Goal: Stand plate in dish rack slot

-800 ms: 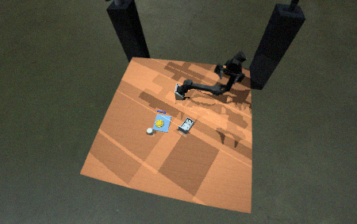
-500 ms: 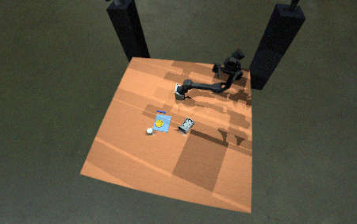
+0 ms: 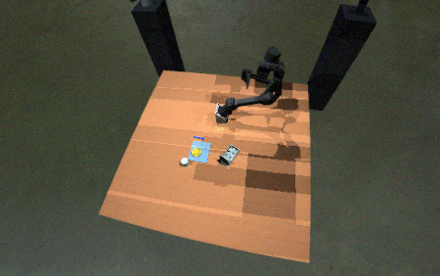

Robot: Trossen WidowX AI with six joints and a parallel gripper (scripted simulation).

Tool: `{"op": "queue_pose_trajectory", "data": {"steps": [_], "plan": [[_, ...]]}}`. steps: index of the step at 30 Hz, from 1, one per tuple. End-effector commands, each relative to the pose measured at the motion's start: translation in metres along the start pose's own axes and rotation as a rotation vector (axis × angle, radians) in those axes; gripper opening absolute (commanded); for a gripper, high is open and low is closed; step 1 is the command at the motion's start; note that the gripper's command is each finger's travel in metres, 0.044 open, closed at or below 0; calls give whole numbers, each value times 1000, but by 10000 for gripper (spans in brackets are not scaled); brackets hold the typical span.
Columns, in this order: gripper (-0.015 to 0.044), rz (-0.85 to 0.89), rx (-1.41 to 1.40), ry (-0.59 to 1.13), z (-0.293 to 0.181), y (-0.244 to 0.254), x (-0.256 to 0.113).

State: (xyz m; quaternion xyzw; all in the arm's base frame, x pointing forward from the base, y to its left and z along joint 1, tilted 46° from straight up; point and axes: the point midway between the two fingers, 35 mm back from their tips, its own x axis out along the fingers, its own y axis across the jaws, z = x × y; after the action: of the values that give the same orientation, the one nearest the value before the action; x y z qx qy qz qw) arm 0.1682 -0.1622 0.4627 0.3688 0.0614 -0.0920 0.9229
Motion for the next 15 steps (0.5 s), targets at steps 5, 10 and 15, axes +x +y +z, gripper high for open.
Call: {"op": "queue_pose_trajectory", "data": {"steps": [5, 10, 15], "plan": [[400, -37, -21, 110, 2, -46, 34], [400, -53, -6, 200, -3, -79, 59], [400, -66, 3, 305, -14, -111, 87]]}}
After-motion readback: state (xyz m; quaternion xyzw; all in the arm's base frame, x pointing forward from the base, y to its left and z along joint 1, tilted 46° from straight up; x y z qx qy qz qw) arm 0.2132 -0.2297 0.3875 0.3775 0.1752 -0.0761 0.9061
